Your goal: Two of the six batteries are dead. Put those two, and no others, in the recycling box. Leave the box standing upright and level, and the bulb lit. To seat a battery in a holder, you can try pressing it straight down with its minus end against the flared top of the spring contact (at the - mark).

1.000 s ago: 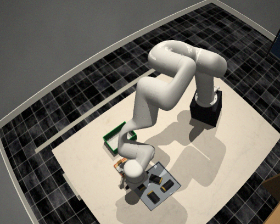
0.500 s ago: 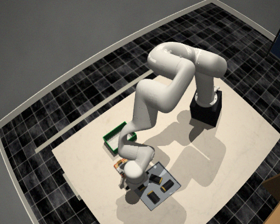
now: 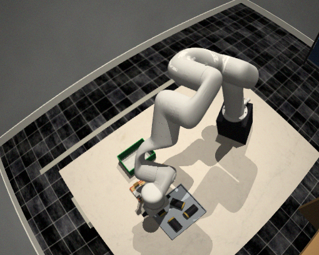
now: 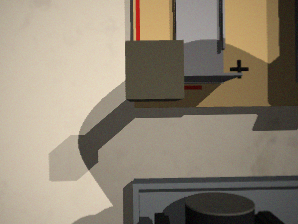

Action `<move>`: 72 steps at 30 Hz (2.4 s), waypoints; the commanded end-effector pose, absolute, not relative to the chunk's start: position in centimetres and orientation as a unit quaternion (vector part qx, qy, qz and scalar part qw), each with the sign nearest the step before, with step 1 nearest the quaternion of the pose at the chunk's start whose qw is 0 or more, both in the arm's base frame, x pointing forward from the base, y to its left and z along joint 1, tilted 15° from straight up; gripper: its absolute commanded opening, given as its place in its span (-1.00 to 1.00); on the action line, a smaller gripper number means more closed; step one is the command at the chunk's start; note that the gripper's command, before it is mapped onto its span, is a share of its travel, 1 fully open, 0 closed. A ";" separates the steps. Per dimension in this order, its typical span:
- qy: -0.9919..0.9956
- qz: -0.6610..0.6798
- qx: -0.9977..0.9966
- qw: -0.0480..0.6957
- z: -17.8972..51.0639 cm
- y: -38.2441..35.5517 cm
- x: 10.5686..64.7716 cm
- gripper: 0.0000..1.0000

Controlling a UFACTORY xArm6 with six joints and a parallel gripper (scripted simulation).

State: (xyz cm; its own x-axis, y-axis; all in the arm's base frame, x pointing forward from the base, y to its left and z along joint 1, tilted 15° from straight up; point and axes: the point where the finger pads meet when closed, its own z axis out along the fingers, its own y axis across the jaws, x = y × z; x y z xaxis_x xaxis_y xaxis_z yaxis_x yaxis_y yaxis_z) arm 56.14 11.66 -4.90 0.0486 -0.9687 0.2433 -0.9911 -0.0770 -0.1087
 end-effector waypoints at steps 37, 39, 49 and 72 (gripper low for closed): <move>-0.678 0.128 0.723 0.042 1.6 13.3 55.5 0.01; -0.678 0.128 0.723 0.042 2.7 13.5 55.3 0.01; -0.678 0.128 0.723 0.042 7.1 14.6 54.7 0.01; -0.678 0.128 0.723 0.042 3.3 23.6 42.6 0.01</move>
State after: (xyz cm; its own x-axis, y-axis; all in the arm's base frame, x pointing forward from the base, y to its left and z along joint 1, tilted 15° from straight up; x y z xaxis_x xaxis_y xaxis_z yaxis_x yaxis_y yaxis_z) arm 42.76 23.25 3.21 0.0507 -0.9685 0.2437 -0.9911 -0.0788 -0.1071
